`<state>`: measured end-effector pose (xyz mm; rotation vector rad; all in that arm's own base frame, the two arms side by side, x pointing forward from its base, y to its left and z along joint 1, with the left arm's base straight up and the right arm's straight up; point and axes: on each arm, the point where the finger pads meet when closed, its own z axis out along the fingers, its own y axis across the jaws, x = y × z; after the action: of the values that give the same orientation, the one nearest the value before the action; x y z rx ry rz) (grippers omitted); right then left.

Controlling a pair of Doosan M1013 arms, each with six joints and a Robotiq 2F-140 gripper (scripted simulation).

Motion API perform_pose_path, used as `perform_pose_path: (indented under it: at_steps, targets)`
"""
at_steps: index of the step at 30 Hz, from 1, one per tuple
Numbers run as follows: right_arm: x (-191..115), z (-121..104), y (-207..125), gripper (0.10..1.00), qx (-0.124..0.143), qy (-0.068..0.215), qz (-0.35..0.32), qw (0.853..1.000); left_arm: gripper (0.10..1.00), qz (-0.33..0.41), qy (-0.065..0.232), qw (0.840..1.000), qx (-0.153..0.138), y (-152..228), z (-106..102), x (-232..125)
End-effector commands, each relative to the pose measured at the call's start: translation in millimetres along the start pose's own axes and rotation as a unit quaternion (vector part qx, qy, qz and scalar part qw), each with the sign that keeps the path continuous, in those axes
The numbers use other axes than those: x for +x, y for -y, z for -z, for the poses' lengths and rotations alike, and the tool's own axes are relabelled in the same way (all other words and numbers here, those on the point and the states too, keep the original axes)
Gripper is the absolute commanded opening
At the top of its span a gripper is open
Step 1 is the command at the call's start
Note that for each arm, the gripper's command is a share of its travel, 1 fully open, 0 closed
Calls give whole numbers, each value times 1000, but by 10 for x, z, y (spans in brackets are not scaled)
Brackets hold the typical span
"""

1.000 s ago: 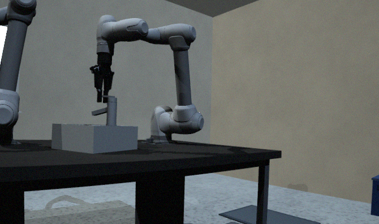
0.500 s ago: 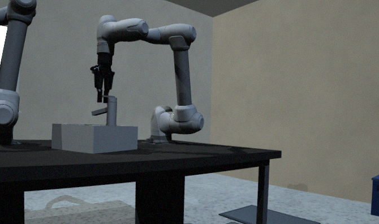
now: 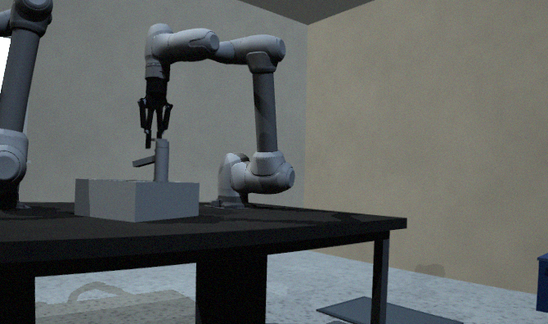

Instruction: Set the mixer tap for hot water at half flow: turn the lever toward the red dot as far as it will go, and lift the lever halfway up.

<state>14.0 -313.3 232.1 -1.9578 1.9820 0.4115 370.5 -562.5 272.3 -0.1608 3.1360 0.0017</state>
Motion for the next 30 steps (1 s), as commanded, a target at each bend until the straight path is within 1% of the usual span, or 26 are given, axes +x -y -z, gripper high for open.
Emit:
perform_pose_path:
  at_steps: [1,6,10,12,19,30]
  targets:
    - [1,5,1,1000,0,0,0,1000,99,-59,0,998,1,-80,9,-8]
    - [1,5,1,1000,0,0,0,1000,99,-140,0,990,1,-192,9,-30]
    - [1,5,1,1000,0,0,0,1000,99,-191,0,982,1,-260,9,-54]
    - [1,5,1,1000,0,0,0,1000,99,-191,0,982,1,-260,9,-54]
    - [1,5,1,1000,0,0,0,1000,99,-236,0,972,1,-319,8,-80]
    - [1,5,1,1000,0,0,0,1000,99,-241,0,971,1,-325,8,-83]
